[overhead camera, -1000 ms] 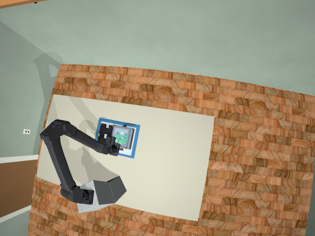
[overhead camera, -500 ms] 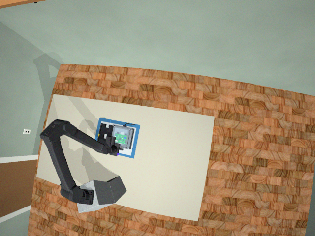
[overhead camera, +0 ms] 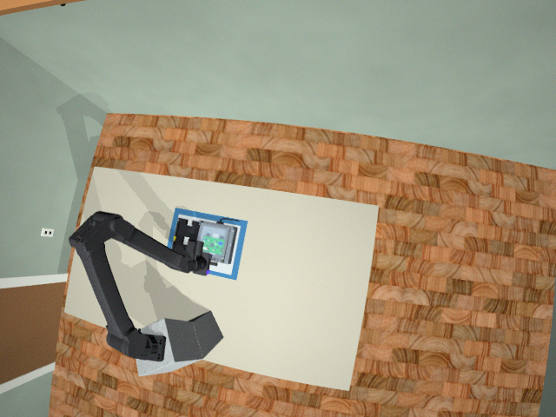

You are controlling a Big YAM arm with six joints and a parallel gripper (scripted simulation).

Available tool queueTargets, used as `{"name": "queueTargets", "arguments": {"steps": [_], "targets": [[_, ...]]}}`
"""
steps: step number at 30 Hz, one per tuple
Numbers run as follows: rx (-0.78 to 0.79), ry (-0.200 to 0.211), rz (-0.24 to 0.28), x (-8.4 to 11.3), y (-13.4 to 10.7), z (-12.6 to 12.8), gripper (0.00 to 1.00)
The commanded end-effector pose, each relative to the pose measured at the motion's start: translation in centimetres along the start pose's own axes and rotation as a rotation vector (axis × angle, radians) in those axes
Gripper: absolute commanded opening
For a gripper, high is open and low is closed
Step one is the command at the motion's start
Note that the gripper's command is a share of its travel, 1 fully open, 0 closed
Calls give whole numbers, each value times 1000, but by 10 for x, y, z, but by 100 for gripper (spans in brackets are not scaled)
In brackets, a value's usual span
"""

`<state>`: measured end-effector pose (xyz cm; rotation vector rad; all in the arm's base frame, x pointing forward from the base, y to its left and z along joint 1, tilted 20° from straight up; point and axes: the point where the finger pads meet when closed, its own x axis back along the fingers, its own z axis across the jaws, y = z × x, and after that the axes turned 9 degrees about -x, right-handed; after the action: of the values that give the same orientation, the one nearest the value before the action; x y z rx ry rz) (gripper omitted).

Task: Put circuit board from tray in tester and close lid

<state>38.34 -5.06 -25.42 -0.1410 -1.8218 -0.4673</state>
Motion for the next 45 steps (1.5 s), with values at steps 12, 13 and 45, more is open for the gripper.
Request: {"name": "queueTargets", "arguments": {"steps": [12,13,45], "targets": [[-6,-2,1,39,-4,1,48],[-6,-2,1,42,-4,1,48],[-5,-3,0,102,-4,0,48]]}}
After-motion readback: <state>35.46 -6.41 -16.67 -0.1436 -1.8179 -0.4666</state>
